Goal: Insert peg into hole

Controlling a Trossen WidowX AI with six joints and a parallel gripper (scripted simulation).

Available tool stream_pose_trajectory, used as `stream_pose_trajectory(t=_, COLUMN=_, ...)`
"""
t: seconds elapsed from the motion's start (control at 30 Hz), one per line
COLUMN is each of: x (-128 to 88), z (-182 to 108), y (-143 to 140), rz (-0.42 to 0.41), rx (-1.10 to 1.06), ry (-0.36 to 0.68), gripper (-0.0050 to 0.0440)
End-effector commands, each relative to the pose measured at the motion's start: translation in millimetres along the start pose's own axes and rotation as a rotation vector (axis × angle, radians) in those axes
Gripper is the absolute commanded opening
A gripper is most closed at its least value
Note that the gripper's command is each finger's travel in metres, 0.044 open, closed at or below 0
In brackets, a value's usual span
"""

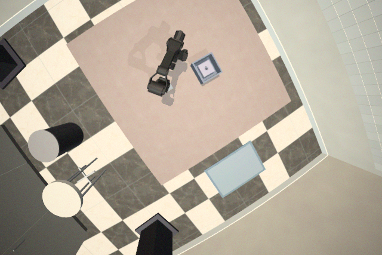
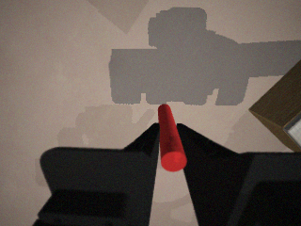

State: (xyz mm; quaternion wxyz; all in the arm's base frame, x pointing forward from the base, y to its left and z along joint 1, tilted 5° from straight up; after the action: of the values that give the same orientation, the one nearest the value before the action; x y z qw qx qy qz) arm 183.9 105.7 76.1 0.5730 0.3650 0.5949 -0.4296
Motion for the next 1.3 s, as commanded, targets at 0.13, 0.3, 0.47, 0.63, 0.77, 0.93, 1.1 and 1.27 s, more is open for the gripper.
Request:
stream_pose_trajectory(t=0.13, x=-29, z=0, y=2, rz=0.012, rx=0.002, ry=-0.001, gripper=0.0)
stream_pose_trajectory(t=0.3, x=-25, z=1, y=2, rz=0.006, rx=-0.001, ry=0.001, gripper=0.0)
stream_pose_trajectory(t=0.47, x=-31, z=14, y=9, rz=0.008, rx=-0.001, ry=0.001, gripper=0.0)
stream_pose_trajectory(t=0.63, x=-37, z=28, y=14, rz=0.009, rx=-0.006, ry=-0.001, gripper=0.0)
stream_pose_trajectory(t=0.77, x=-40, z=37, y=16, rz=0.01, rx=-0.013, ry=-0.005, gripper=0.0)
stream_pose_trajectory(t=0.93, x=-45, z=49, y=19, rz=0.01, rx=-0.018, ry=-0.008, gripper=0.0)
stream_pose_trajectory(t=1.1, x=-50, z=64, y=22, rz=0.011, rx=-0.014, ry=-0.007, gripper=0.0)
stream_pose_trajectory(t=1.27, x=-55, z=80, y=24, rz=0.011, rx=-0.009, ry=-0.005, gripper=0.0)
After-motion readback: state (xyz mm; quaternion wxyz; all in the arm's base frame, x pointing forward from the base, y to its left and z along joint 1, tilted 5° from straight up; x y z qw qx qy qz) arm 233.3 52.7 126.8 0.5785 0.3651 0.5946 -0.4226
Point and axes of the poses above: the point midway between the two fingers, 35 mm back from their tips, its own x axis out along the fingers, its own y axis across the jaws, z = x × y, the point moved 3 cm from there along -x, back along the fingers, and after that the axes turned 8 degrees about x, right-handed, at the moved point
